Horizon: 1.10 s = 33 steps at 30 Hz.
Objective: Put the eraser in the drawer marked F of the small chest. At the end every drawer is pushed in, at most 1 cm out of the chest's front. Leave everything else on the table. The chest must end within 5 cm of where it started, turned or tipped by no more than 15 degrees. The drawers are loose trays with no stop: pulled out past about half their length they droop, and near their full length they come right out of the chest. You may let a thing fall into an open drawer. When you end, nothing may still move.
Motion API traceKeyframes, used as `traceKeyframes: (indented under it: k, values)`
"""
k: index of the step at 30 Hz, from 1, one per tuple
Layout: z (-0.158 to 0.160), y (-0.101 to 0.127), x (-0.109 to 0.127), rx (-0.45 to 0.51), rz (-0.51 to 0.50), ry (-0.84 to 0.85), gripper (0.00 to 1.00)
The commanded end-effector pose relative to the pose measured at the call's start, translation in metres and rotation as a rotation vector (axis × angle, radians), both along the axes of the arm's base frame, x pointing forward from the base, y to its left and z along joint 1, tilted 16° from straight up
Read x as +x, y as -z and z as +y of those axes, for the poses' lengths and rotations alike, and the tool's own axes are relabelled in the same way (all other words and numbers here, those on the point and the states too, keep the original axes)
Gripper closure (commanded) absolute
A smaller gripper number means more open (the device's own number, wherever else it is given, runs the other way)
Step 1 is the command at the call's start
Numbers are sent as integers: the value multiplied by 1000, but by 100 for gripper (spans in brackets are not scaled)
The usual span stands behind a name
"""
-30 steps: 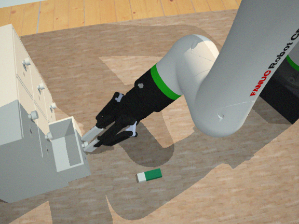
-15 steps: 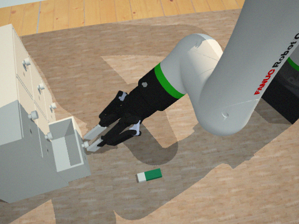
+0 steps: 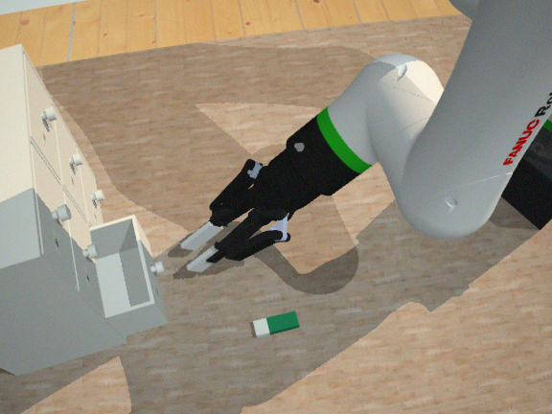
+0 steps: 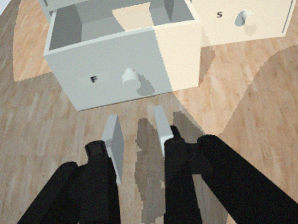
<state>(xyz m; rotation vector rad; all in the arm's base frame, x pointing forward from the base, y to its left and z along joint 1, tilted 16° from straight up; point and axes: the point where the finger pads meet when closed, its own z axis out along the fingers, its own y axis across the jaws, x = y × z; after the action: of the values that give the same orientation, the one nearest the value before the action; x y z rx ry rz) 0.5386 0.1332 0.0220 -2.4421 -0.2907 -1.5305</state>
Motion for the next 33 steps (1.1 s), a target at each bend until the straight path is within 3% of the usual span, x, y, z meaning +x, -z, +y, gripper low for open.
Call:
traceKeyframes:
  k: [1,7,20,33]
  values:
    - [-1,-1,-1,0,0,0,80]
    - [-4,-9,-8,0,0,0,80]
    - [-23,-59,-53,0,0,0,80]
    - [-28,-74,-66,0,0,0,80]
